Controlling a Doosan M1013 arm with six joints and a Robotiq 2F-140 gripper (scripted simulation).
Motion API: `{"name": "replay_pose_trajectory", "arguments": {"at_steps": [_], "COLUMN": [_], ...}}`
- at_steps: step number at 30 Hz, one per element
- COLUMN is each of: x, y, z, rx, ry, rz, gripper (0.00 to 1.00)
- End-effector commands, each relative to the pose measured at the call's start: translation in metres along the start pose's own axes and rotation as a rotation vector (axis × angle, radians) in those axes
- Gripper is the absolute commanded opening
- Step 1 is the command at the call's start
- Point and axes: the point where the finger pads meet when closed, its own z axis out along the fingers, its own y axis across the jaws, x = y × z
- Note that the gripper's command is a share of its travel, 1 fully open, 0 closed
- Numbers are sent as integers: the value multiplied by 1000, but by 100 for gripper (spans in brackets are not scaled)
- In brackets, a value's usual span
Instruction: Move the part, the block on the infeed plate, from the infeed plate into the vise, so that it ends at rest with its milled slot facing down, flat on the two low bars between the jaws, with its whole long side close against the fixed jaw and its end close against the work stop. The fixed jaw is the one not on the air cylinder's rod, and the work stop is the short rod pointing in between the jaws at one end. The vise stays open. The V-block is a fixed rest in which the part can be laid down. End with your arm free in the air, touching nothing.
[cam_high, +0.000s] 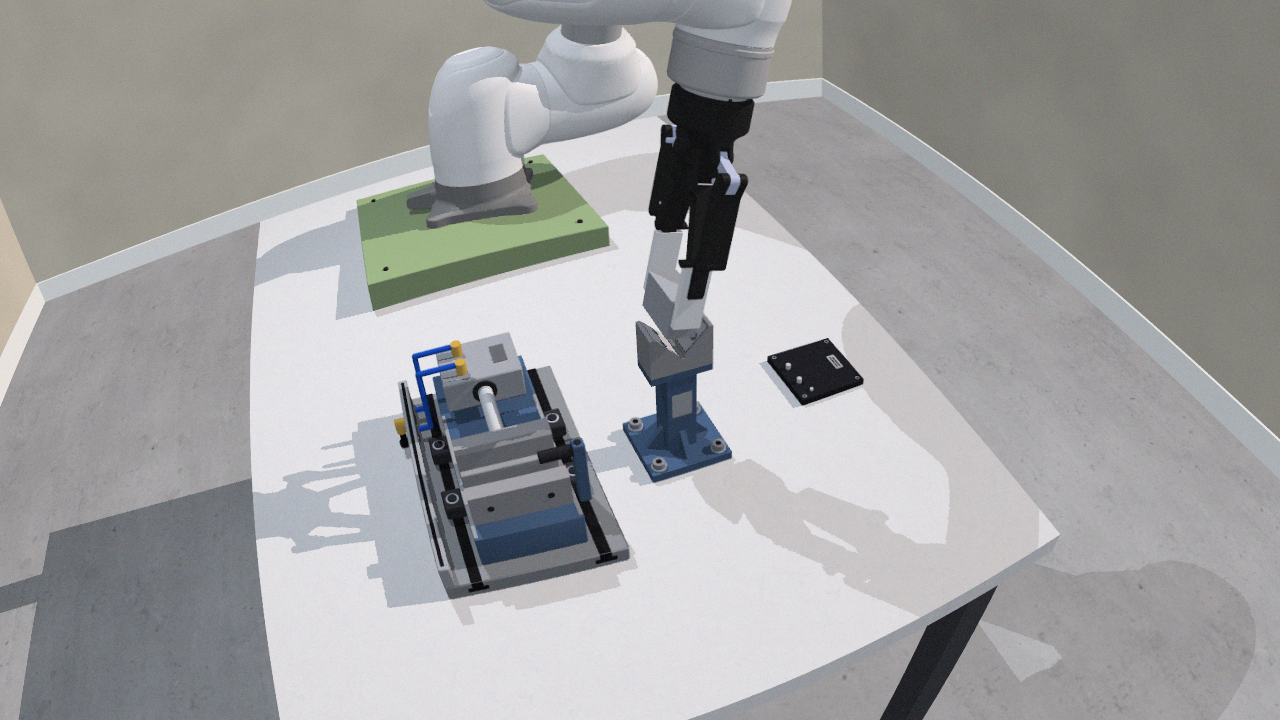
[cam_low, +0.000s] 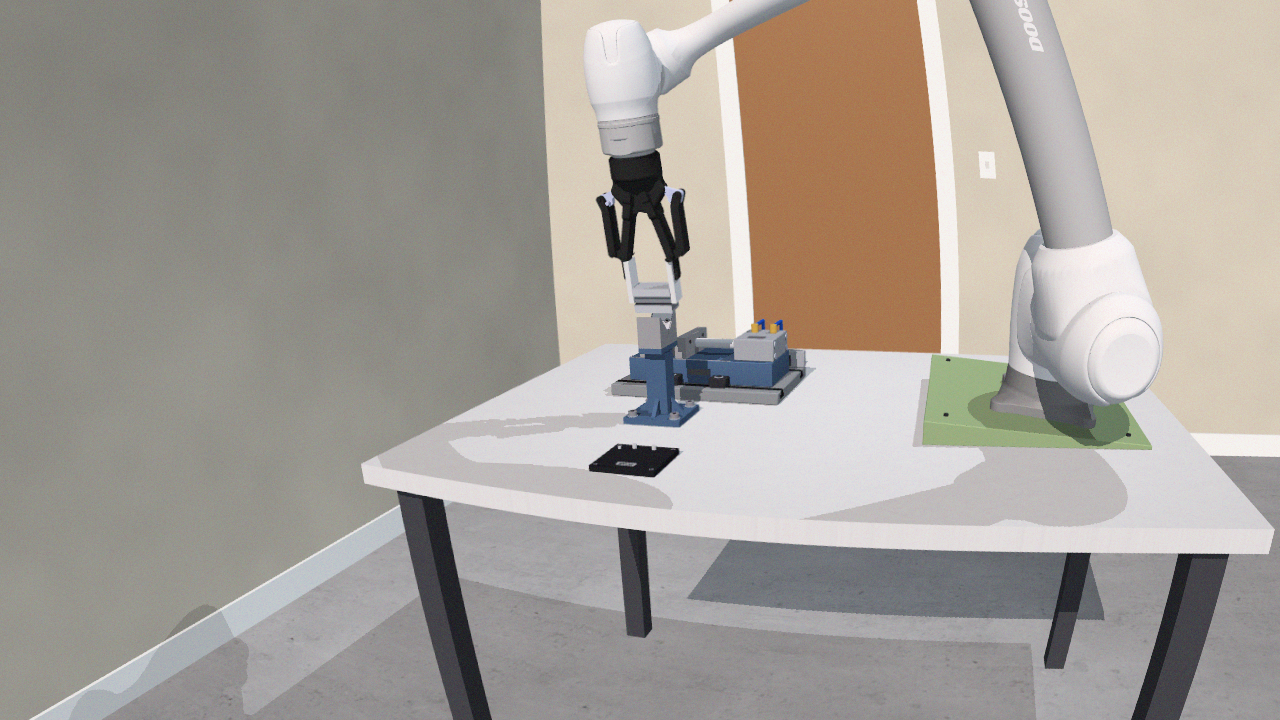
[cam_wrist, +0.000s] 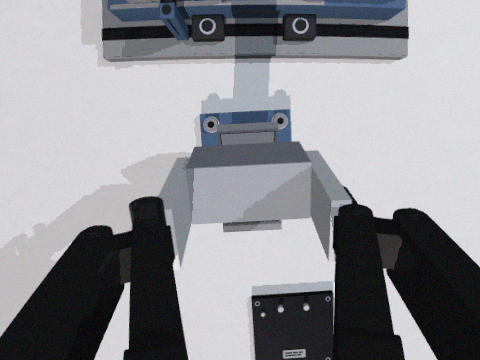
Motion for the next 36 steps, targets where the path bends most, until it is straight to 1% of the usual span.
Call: {"name": "replay_pose_trajectory", "arguments": {"at_steps": [1, 2, 3, 17, 19, 34, 36], "x": [-1, -1, -1, -5, -5, -9, -9], "y": [0, 0, 0, 0, 0, 0, 0], "z": [0, 0, 0, 1, 1, 2, 2], "rx": [0, 0, -1, -1, -1, -1, -1], "ry": [32, 32, 43, 205, 205, 381, 381], "rz": [1, 1, 1, 1, 1, 1, 1], "gripper": [0, 0, 0, 0, 0, 0, 0]}}
